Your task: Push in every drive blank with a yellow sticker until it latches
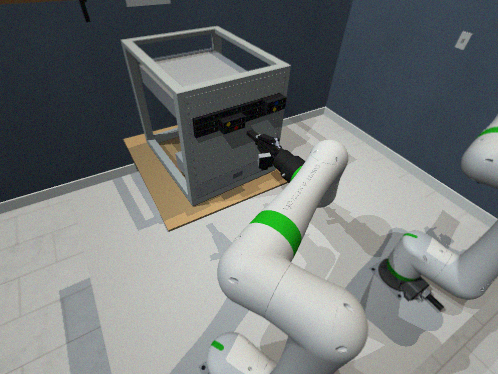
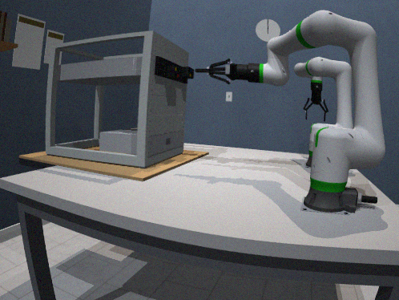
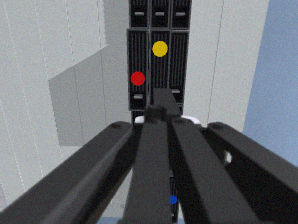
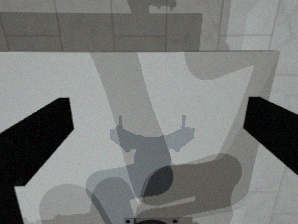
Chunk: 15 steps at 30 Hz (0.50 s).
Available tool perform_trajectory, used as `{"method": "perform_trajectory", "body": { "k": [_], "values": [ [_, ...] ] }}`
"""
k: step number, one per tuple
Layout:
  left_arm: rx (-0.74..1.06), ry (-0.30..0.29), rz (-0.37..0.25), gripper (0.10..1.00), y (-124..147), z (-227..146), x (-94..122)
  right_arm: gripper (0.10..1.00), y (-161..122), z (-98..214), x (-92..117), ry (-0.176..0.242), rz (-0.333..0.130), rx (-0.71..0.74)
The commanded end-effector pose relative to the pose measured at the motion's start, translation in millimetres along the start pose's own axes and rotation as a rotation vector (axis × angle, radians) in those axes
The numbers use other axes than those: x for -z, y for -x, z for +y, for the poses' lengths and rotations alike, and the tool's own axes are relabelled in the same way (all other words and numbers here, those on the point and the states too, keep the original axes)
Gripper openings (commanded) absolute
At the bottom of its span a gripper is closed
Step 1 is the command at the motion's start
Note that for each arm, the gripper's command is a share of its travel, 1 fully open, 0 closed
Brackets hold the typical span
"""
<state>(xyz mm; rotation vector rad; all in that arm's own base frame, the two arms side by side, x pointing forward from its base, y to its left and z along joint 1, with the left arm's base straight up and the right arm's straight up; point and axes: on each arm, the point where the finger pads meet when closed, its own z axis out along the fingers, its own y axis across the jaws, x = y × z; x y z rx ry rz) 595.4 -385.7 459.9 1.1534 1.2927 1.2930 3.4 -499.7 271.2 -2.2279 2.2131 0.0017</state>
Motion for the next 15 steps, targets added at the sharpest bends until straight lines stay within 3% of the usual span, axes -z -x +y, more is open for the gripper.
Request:
{"method": "perform_trajectory", "body": {
  "k": [1,5,15],
  "values": [
    [0.002,0.001,0.001,0.099,15.6,1.6,-3.2,1.000,-0.3,0.1,0.8,0.000,0.002,0.000],
    [0.002,0.001,0.001,0.099,25.9,1.7,-5.2,1.000,-0.3,0.1,0.8,0.000,0.002,0.000],
    [0.002,0.001,0.001,0.099,86.1,2.2,-16.7,1.000,-0.3,0.1,0.8,0.000,0.002,0.000]
  ]
}}
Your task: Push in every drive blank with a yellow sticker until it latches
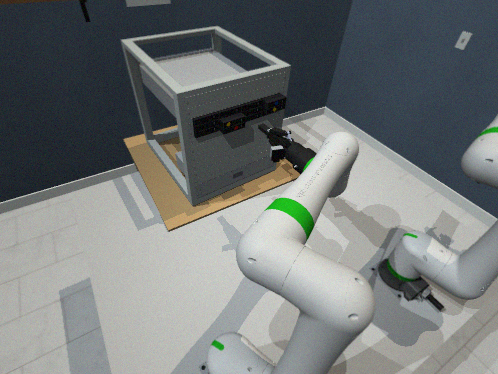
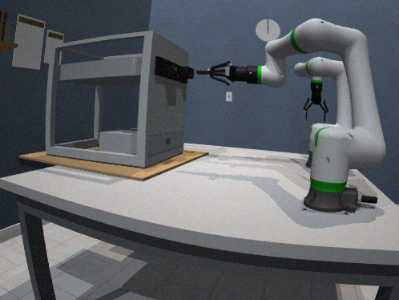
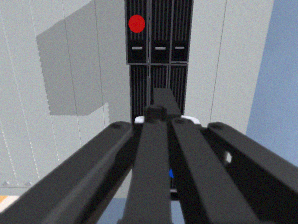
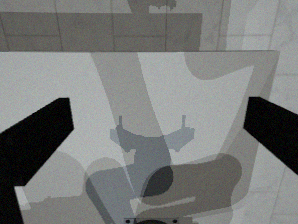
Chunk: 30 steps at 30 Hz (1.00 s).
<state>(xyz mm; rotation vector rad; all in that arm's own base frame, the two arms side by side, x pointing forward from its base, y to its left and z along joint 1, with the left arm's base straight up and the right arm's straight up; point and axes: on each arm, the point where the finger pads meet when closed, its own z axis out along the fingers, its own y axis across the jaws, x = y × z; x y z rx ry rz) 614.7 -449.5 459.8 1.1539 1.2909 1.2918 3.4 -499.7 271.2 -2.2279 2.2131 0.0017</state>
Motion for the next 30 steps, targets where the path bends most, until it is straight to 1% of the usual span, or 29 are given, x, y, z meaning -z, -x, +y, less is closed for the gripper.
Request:
{"method": "perform_trajectory", "body": {
  "k": [1,5,7,13,19,22,24,30],
  "values": [
    [0.002,0.001,0.002,0.099,26.7,2.3,-6.1,1.000,-0.3,0.1,0.8,0.000,0.002,0.000],
    [0.002,0.001,0.002,0.099,51.1,2.5,-10.8,1.000,-0.3,0.1,0.8,0.000,0.002,0.000],
    [0.002,0.001,0.002,0.099,51.1,2.5,-10.8,1.000,-0.3,0.1,0.8,0.000,0.002,0.000],
    [0.002,0.001,0.002,0.099,83.8,2.8,-17.1,1.000,-0.3,0.1,0.8,0.000,0.002,0.000],
    [0.002,0.001,0.002,0.099,109.5,3.1,-22.0,1.000,-0.3,0.1,0.8,0.000,0.002,0.000],
    [0.002,0.001,0.002,0.099,119.4,3.1,-23.9,1.000,-0.3,0.1,0.8,0.000,0.002,0.000],
    [0.002,0.001,0.002,0.099,119.4,3.1,-23.9,1.000,-0.3,0.1,0.8,0.000,0.002,0.000],
    [0.002,0.001,0.002,0.099,133.0,3.3,-26.5,1.000,-0.3,0.1,0.8,0.000,0.002,0.000]
  ]
}}
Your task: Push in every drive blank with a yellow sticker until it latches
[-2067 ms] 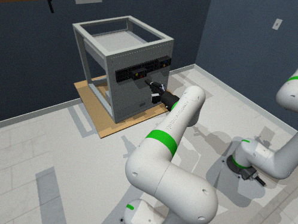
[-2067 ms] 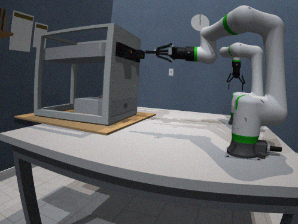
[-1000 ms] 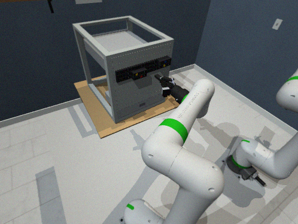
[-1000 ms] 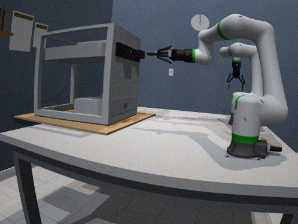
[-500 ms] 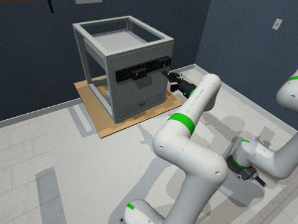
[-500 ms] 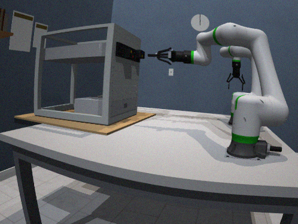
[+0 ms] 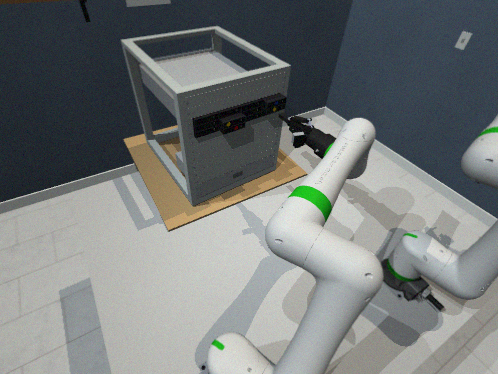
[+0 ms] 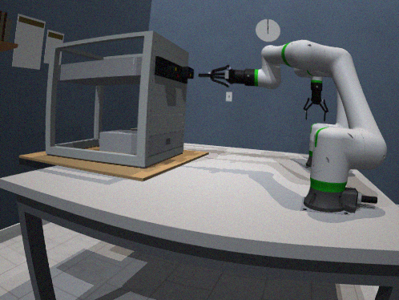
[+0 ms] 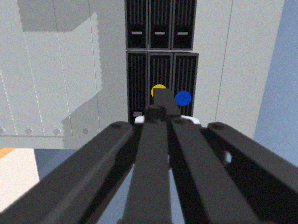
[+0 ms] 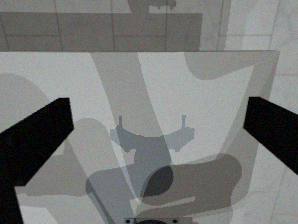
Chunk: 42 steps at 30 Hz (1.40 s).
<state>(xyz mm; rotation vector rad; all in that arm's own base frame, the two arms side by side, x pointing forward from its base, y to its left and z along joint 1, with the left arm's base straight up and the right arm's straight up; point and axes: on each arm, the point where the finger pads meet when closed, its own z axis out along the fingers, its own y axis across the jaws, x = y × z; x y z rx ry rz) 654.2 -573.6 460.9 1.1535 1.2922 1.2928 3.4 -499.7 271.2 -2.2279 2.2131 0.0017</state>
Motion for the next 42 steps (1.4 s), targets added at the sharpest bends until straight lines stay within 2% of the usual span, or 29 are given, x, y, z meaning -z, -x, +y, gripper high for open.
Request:
{"method": "perform_trajectory", "body": {
  "k": [1,17,23,26,42],
  "values": [
    [0.002,0.001,0.001,0.099,6.7,2.2,-1.4,1.000,-0.3,0.1,0.8,0.000,0.002,0.000],
    [0.002,0.001,0.001,0.099,12.9,2.3,-4.0,1.000,-0.3,0.1,0.8,0.000,0.002,0.000],
    [0.002,0.001,0.001,0.099,12.9,2.3,-33.7,1.000,-0.3,0.1,0.8,0.000,0.002,0.000],
    [0.002,0.001,0.001,0.099,12.9,2.3,-41.6,1.000,-0.3,0.1,0.8,0.000,0.002,0.000],
    [0.002,0.001,0.001,0.099,12.9,2.3,-41.8,1.000,-0.3,0.1,0.8,0.000,0.002,0.000]
  ]
}}
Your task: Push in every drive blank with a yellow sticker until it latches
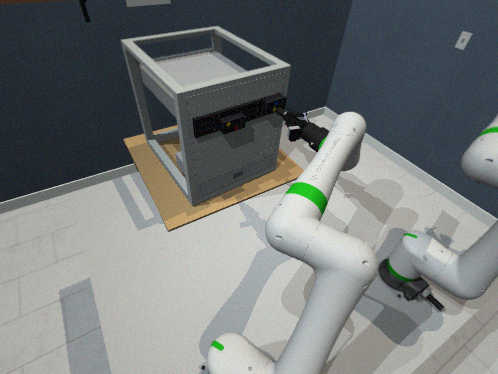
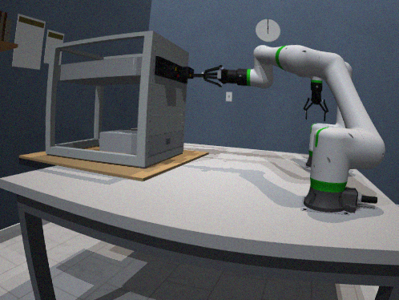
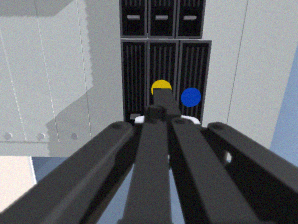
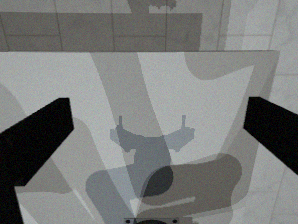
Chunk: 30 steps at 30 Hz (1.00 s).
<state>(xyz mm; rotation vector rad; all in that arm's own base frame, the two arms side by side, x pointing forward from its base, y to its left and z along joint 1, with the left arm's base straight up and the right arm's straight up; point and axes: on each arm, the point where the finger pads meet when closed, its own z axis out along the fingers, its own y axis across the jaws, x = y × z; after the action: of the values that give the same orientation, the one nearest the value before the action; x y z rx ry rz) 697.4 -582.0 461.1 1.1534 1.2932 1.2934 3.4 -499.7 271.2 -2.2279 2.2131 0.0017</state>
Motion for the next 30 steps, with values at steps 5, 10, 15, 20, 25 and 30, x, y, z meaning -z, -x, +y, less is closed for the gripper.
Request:
{"method": "perform_trajectory", "body": {
  "k": [5,10,15,20,25,30],
  "values": [
    [0.002,0.001,0.000,0.099,-0.4,2.2,0.1,1.000,-0.3,0.1,0.8,0.000,0.002,0.000],
    [0.002,0.001,0.000,0.099,-0.4,2.2,0.1,1.000,-0.3,0.1,0.8,0.000,0.002,0.000],
    [0.002,0.001,0.000,0.099,-0.4,2.2,0.1,1.000,-0.3,0.1,0.8,0.000,0.002,0.000],
    [0.002,0.001,0.000,0.099,-0.4,2.2,0.1,1.000,-0.3,0.1,0.8,0.000,0.002,0.000],
    [0.002,0.001,0.000,0.099,-0.4,2.2,-2.5,1.000,-0.3,0.1,0.8,0.000,0.002,0.000],
    [0.002,0.002,0.000,0.099,-0.5,2.3,-9.4,1.000,-0.3,0.1,0.8,0.000,0.002,0.000]
  ]
}}
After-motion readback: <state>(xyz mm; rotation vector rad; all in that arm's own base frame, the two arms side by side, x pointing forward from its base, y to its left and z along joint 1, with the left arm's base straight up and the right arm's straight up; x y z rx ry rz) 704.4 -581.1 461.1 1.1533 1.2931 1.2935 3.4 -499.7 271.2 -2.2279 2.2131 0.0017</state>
